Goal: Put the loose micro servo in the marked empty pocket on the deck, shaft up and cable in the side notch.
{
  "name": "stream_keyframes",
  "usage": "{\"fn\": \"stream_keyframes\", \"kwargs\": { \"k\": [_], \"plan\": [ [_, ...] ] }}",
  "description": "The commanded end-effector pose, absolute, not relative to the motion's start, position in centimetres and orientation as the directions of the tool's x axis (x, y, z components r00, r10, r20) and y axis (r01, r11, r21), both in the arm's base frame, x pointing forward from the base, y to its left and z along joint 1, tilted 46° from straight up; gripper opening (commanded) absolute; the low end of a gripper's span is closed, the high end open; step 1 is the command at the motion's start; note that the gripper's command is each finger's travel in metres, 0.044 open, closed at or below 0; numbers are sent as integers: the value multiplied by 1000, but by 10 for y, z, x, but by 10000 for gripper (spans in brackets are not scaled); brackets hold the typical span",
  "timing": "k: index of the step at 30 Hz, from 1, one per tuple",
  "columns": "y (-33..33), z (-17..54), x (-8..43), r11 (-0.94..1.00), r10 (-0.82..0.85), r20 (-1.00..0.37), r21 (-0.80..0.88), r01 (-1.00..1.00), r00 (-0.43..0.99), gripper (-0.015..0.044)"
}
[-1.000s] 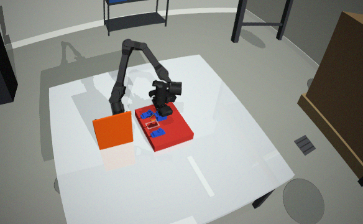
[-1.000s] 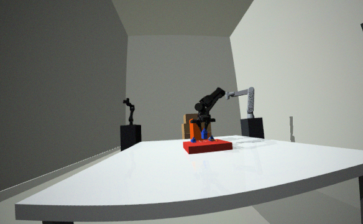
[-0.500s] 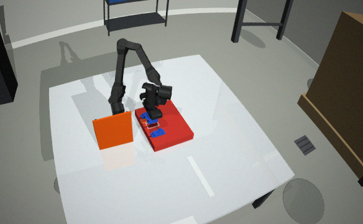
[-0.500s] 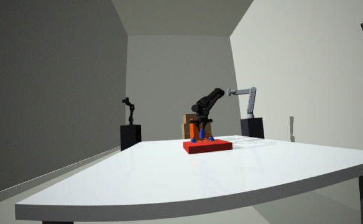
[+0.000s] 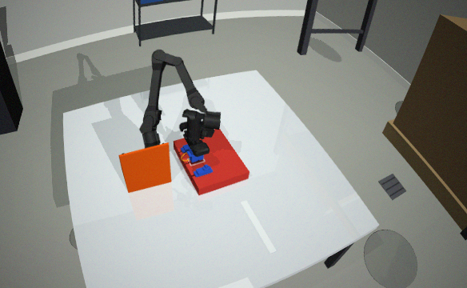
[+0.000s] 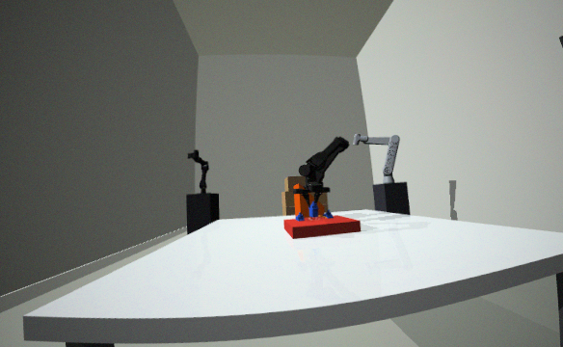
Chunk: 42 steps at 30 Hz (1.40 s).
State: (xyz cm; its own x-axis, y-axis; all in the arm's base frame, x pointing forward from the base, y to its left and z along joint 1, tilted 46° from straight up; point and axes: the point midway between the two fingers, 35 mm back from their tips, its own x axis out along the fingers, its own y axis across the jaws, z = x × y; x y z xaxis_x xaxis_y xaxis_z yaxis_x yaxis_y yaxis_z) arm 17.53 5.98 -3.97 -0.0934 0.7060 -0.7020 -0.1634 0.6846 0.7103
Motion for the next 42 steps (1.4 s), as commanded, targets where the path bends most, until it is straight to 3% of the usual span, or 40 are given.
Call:
{"fn": "stream_keyframes", "kwargs": {
  "k": [1, 42],
  "plan": [
    [61, -41, 175, 683, 709, -699, 714, -156, -92, 0],
    [80, -59, 173, 682, 710, -698, 714, -156, -93, 0]
  ]
}}
